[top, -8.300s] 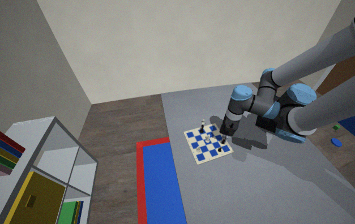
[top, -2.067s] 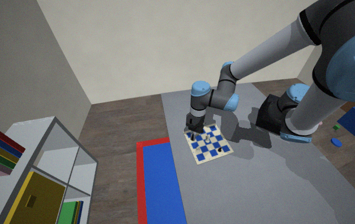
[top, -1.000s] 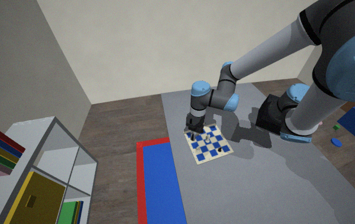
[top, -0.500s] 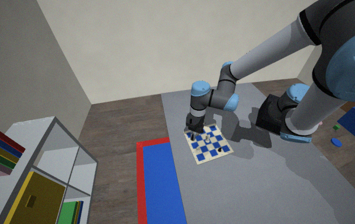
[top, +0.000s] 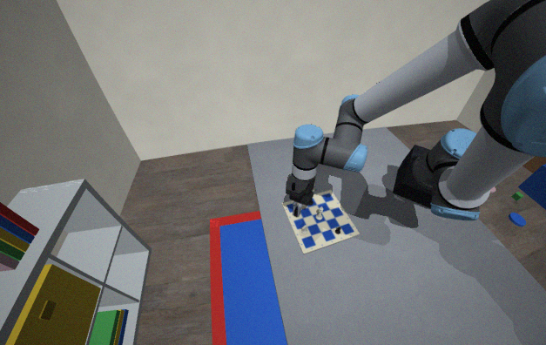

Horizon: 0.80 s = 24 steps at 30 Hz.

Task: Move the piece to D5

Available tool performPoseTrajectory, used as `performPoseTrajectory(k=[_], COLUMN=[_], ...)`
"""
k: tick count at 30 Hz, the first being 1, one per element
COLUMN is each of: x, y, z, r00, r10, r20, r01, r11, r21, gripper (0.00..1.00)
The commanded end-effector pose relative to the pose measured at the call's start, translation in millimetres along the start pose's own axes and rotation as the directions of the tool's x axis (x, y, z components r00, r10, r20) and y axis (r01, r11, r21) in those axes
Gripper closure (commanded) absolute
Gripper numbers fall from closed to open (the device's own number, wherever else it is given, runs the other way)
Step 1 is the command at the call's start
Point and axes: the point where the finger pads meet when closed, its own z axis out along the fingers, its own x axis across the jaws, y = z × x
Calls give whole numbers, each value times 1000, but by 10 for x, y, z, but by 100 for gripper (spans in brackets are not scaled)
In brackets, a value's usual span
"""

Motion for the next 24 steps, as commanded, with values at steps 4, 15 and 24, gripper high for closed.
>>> performPoseTrajectory(k=[4, 15, 24], x=[4, 4, 4], y=[-1, -1, -1], z=[-4, 19, 31], r00=[1000, 1000, 1000], r10=[0, 0, 0], r20=[-1, -1, -1], r01=[0, 0, 0], r11=[1000, 1000, 1000], r21=[0, 0, 0], gripper=[100, 100, 100])
